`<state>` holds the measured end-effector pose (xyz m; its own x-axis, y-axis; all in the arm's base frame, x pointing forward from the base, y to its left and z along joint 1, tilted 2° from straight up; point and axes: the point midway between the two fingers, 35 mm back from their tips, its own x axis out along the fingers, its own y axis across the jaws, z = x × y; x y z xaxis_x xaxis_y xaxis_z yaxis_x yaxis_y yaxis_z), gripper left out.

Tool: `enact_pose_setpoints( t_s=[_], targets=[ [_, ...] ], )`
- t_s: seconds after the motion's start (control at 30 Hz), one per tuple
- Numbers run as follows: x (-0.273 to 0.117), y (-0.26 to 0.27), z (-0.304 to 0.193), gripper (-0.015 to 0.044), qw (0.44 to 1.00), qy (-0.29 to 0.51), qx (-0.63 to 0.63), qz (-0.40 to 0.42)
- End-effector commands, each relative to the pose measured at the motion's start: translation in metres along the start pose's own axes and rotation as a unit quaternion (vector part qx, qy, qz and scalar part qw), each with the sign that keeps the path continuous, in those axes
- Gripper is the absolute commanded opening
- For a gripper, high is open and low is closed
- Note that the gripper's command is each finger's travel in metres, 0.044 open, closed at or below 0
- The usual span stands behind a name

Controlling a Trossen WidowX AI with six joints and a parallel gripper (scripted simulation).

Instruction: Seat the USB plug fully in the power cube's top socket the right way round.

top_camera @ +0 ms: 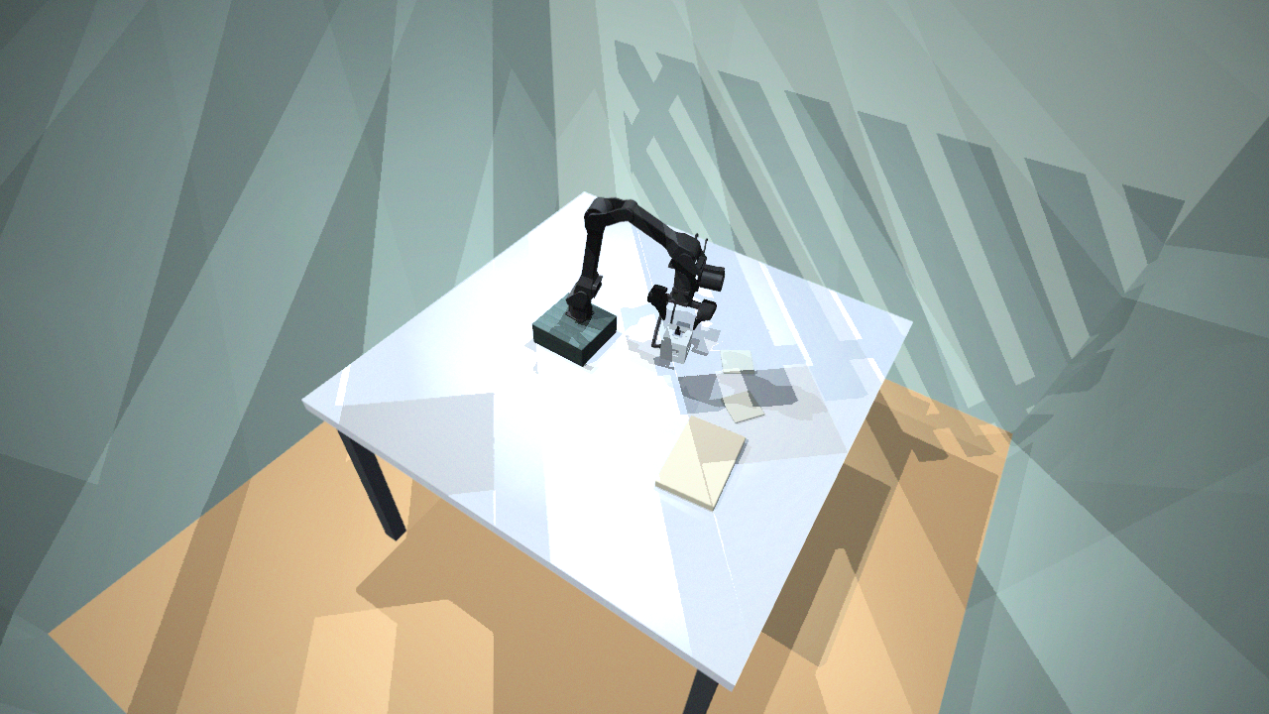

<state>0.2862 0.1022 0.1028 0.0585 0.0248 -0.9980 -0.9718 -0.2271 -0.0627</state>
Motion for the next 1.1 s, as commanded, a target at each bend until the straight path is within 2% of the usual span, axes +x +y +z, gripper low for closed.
enact_pose_setpoints(
  t_s=[0.0, 0.6, 1.07],
  targets=[
    [0.006, 0.002, 0.001, 0.0440, 1.000, -0.002, -0.003, 0.004],
    [0.018, 0.002, 0.001, 0.0440, 1.000, -0.002, -0.003, 0.004],
    [0.016, 0.001, 0.000, 0.0072, 1.000, 0.000, -0.001, 0.002]
  ],
)
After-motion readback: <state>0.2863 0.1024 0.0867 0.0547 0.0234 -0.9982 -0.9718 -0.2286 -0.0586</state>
